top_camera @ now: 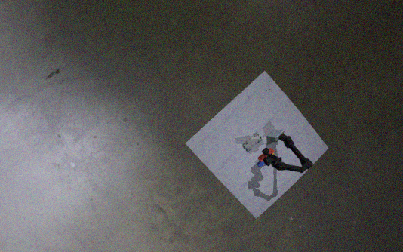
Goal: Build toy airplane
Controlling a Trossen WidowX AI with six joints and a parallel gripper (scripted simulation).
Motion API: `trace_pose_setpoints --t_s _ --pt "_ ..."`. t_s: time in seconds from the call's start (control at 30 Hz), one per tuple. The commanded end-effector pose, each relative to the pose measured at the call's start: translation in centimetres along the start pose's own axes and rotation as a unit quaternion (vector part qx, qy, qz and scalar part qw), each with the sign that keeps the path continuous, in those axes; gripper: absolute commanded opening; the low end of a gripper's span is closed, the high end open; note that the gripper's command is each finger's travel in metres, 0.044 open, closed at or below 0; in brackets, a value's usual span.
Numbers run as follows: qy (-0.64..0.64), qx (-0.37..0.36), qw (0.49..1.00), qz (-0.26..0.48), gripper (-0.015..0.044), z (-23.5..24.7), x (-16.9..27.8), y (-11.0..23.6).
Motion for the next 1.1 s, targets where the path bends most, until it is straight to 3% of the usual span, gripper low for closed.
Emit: trace_pose_setpoints --t_s 0.0,1.07 --pt "0.009 0.003 1.000 -0.006 0.0000 0.1 -0.2 0.6" --pt "0.026 0.009 1.000 -0.007 0.0000 -9.4 -2.8 -2.7"
Point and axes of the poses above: the point midway between the two fingers, 35 mm back from their tips, its own y axis back along the fingers, its own z axis across the jaws, x = y × z, the point moved 4 cm from there along y, back along the fingers, and after that the axes turned 15 degrees about -y, right-handed, at the moved point
